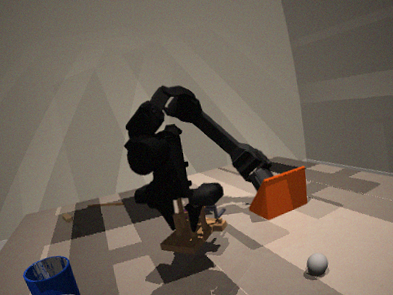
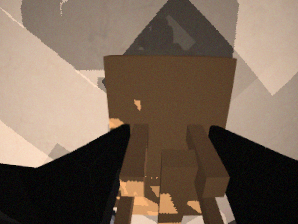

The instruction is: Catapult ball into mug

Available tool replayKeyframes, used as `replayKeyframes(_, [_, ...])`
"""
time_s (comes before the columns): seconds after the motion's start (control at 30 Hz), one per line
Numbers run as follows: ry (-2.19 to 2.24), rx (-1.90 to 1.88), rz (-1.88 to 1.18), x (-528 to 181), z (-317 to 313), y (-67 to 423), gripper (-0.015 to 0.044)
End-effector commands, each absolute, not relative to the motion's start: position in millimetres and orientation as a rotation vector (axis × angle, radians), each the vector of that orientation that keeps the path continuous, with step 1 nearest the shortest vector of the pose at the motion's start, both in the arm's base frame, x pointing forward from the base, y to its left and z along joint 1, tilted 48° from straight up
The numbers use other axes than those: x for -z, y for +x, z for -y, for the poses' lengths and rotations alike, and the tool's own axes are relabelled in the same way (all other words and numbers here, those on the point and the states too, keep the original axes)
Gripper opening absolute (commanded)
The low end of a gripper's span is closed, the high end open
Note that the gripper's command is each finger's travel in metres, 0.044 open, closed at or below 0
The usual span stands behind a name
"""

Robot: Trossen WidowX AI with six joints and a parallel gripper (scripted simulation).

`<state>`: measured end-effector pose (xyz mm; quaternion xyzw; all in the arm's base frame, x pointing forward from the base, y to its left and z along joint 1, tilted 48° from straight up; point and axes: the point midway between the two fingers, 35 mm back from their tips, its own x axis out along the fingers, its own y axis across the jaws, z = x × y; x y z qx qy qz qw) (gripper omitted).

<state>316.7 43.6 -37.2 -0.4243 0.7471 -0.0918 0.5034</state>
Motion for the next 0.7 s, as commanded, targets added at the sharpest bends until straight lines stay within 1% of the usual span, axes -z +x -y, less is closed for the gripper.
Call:
replayKeyframes(0.0, [-0.923,0.339,-1.760,35,-44,319,0.0000])
replayKeyframes(0.33, [-0.691,0.607,-1.641,28,-34,326,0.0000])
replayKeyframes(0.67, [-0.686,0.612,-1.639,26,-32,327,0.0000])
